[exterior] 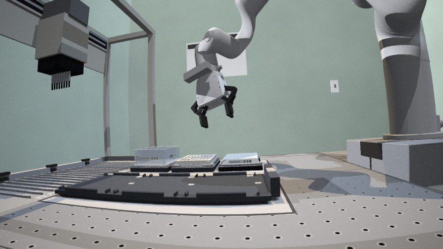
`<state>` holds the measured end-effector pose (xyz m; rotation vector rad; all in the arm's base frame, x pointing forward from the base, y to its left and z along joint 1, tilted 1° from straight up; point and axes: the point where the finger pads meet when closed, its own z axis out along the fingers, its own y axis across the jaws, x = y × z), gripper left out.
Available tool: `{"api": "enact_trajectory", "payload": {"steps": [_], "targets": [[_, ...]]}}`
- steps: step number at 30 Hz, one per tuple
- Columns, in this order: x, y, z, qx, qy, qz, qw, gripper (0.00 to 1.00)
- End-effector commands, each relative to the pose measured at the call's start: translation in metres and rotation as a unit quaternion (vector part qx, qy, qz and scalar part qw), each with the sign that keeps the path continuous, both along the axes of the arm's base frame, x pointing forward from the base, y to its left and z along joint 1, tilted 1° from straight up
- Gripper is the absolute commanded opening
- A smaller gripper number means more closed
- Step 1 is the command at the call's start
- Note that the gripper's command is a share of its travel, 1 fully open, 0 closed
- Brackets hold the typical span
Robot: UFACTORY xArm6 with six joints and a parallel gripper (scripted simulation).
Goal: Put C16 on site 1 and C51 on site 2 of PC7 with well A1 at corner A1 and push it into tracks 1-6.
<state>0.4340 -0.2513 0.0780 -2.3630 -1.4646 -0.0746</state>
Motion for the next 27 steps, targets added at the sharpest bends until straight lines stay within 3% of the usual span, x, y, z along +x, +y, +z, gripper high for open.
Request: {"api": "enact_trajectory", "payload": {"steps": [1,4,9,13,27], "targets": [[0.010,0.002,0.002,-0.015,-0.007,0.016,1.000,1.00],[0.024,0.007,0.005,-0.045,-0.022,0.053,0.997,1.00],[0.047,0.016,0.010,-0.046,-0.023,0.055,0.997,1.00],[0.064,0.025,0.014,-0.084,-0.047,0.104,0.990,1.00],[0.113,0.056,0.030,-0.121,-0.076,0.156,0.977,1.00]]}}
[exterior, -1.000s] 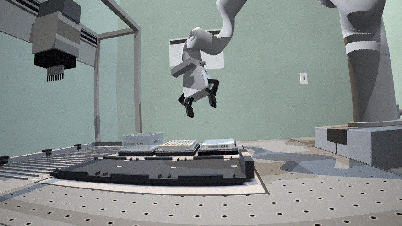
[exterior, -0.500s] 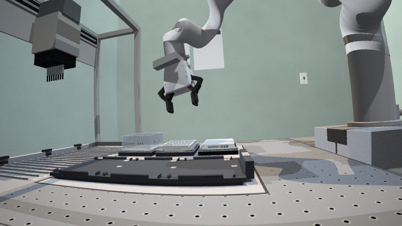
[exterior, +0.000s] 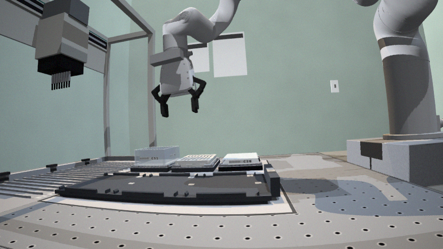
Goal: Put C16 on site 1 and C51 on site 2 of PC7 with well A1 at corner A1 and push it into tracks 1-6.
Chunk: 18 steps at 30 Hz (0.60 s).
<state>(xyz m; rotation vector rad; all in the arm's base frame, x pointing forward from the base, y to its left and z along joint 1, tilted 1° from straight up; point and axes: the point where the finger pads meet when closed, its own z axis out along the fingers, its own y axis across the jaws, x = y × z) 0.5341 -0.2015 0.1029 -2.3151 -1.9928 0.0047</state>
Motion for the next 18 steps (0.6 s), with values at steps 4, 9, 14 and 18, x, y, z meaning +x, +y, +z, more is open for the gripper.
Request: {"api": "enact_trajectory", "payload": {"steps": [4,9,14,18], "targets": [[0.027,0.017,0.010,-0.019,-0.018,0.027,0.999,1.00],[0.038,0.027,0.014,-0.036,-0.034,0.054,0.997,1.00],[0.055,0.042,0.021,-0.036,-0.034,0.054,0.997,1.00],[0.055,0.042,0.021,-0.036,-0.034,0.054,0.997,1.00]]}}
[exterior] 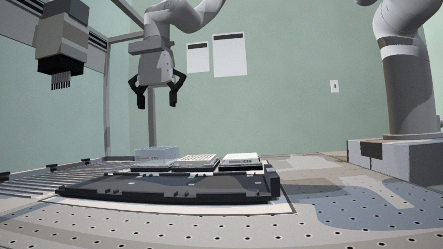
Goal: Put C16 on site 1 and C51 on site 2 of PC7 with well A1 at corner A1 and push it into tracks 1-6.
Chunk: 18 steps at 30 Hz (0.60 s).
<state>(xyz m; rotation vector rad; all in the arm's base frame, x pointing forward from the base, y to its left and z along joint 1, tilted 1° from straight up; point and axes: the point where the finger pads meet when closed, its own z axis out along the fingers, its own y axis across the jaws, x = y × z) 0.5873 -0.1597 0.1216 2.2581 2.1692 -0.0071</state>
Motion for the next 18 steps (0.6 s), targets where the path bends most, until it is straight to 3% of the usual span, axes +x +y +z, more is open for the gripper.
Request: {"api": "enact_trajectory", "payload": {"steps": [1,11,18], "targets": [[0.002,0.000,0.003,-0.001,-0.002,-0.001,1.000,1.00],[0.002,0.000,0.003,-0.001,-0.002,-0.001,1.000,1.00],[0.002,0.000,-0.009,-0.001,-0.002,-0.001,1.000,1.00]]}}
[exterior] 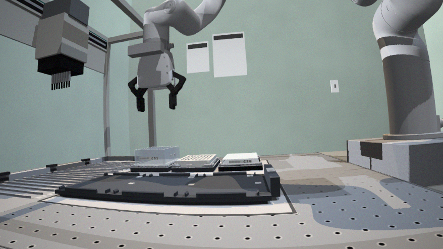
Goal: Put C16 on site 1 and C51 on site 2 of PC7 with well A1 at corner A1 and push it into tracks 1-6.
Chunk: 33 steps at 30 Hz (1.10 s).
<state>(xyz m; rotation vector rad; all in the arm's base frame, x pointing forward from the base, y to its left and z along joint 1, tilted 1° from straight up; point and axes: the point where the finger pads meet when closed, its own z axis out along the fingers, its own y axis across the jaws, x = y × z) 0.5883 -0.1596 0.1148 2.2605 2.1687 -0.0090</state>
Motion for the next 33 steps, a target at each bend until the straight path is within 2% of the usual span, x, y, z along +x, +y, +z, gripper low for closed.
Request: {"api": "enact_trajectory", "payload": {"steps": [1,33], "targets": [[0.001,0.000,-0.004,-0.001,-0.002,0.000,1.000,1.00],[0.002,-0.001,-0.051,-0.001,-0.002,0.000,1.000,1.00]]}}
